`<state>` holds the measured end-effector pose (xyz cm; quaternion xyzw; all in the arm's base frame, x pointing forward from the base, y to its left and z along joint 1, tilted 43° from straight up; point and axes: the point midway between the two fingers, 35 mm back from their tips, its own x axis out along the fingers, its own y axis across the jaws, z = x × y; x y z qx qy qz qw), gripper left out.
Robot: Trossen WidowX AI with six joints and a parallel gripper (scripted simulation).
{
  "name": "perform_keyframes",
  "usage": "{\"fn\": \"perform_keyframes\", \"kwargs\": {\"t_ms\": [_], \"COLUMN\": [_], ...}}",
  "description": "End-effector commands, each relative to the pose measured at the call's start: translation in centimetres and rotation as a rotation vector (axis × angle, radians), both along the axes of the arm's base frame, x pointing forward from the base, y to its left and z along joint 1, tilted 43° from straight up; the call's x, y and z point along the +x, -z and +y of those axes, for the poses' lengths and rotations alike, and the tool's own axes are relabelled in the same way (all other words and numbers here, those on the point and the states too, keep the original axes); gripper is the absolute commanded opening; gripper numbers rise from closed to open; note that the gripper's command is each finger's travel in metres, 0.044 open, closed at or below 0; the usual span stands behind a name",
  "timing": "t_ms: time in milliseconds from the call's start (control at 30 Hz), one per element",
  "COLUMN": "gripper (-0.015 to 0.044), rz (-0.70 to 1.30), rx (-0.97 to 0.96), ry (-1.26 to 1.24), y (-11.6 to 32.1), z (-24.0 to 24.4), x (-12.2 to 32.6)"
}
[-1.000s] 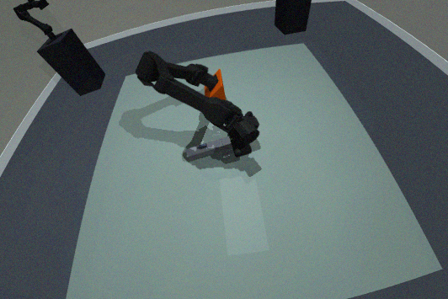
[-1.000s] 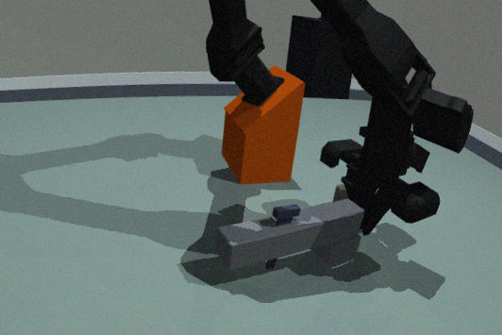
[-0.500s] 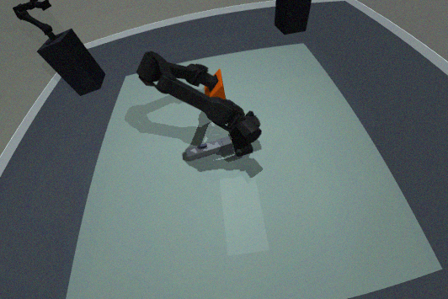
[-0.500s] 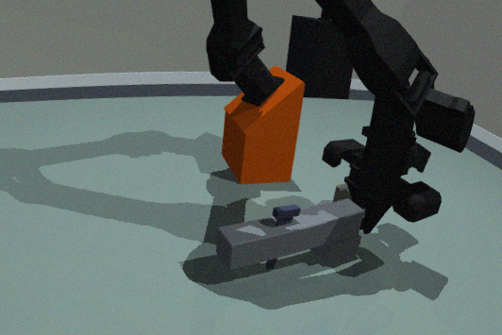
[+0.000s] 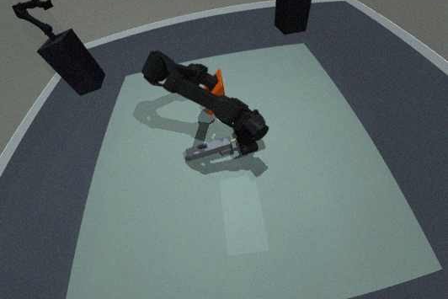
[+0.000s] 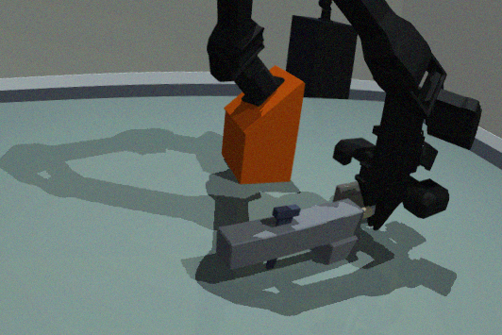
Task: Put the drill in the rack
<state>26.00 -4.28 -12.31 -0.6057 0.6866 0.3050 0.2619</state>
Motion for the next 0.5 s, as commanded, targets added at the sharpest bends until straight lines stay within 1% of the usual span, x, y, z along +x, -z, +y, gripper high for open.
{"fn": "perform_keyframes", "kwargs": {"t_ms": [0, 367, 467], "gripper": [0.0, 0.0, 0.0079], "rz": [-0.006, -0.007, -0.001], "rx": [0.003, 0.004, 0.001], "ry": [-0.002, -0.002, 0.0], "y": [0.3, 1.3, 1.0], "z": [0.6, 1.9, 1.3], "x": [0.2, 0.3, 0.1]}}
